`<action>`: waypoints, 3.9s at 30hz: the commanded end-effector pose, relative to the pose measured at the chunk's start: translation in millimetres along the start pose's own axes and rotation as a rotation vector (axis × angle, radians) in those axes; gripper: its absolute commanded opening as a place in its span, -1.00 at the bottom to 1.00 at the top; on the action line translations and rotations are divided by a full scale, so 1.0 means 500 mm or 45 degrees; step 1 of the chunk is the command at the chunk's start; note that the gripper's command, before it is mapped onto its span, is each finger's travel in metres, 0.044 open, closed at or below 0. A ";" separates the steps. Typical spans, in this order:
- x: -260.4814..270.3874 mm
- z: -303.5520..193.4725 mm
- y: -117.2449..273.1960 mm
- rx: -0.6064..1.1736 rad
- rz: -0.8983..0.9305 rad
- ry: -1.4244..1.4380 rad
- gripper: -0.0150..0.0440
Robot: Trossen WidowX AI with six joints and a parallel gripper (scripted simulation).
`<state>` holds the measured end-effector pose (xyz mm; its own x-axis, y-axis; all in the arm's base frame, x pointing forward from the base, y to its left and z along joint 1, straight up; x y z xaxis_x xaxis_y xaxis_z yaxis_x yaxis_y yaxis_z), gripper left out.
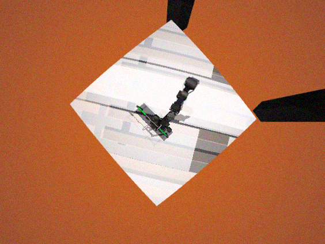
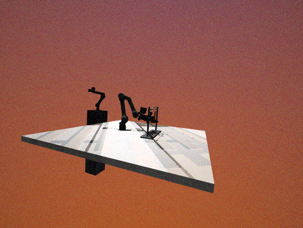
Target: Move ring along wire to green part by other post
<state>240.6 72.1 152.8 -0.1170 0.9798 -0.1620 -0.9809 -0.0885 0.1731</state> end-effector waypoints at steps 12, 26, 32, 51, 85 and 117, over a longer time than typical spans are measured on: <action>0.027 0.006 -0.001 -0.005 0.001 0.005 -1.00; 0.047 0.005 -0.003 -0.006 0.005 0.004 -1.00; 0.051 -0.013 -0.006 -0.006 0.005 0.004 -1.00; 0.052 -0.020 -0.007 -0.007 0.008 0.008 -0.91; 0.052 -0.021 0.093 -0.002 0.006 0.004 0.05; 0.050 -0.025 0.184 -0.001 0.010 0.007 1.00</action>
<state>146.7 86.6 153.3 -0.1279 0.9776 -0.1673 -0.9801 -0.0988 0.1724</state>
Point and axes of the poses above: the point midway between the two fingers, 35 mm back from their tips, its own y axis back along the fingers, its own x axis across the jaws, z = x × y, the point moved 10 cm from there along y, back along the fingers, and after that the axes turned 10 degrees about y, right-handed, at the moved point
